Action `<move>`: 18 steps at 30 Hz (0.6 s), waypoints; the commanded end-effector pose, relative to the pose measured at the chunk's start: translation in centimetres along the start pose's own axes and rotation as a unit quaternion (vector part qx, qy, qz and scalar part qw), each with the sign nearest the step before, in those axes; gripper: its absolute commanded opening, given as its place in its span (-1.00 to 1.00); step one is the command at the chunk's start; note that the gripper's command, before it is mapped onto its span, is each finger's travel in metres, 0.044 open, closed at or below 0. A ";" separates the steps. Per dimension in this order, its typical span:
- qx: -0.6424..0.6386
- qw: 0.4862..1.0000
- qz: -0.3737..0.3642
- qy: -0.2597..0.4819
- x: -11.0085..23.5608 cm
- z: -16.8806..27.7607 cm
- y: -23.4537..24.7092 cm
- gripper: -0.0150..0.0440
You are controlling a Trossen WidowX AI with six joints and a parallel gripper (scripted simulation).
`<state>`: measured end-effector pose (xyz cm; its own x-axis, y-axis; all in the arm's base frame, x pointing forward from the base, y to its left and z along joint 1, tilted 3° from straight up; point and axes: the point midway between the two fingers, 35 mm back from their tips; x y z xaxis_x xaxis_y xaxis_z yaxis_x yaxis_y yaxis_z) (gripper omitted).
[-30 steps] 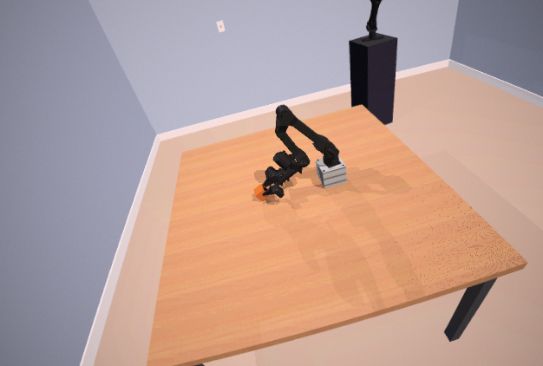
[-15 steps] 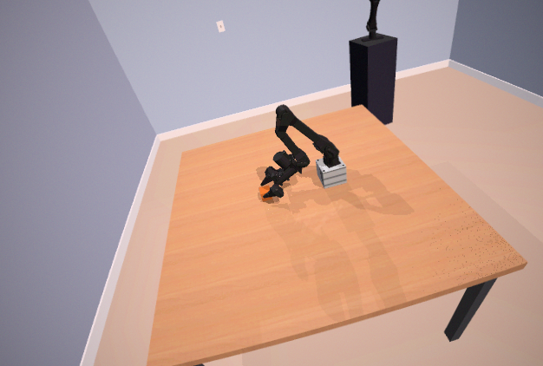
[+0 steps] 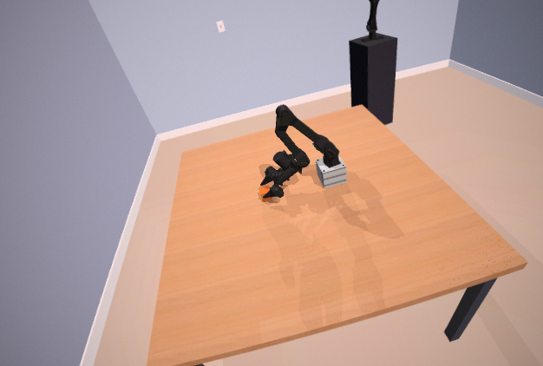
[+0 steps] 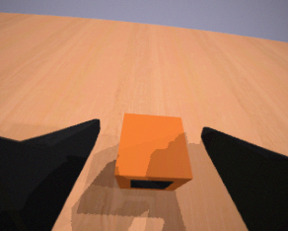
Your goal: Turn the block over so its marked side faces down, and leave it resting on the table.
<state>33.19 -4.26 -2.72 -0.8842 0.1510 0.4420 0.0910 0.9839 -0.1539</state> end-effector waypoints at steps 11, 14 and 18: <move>0.003 1.000 -0.002 0.001 0.0 0.0 0.1 1.00; 0.003 1.000 -0.002 0.003 -0.1 0.0 0.1 1.00; 0.002 0.998 -0.009 0.055 -0.9 -0.5 0.1 1.00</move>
<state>33.17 -4.19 -3.61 -0.8436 0.1451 0.5171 0.0757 0.9853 -0.1529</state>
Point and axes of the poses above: the point midway between the two fingers, 35 mm back from their tips, its own x axis back along the fingers, its own y axis across the jaws, z = x × y, and after that the axes turned 7 degrees about x, right-handed
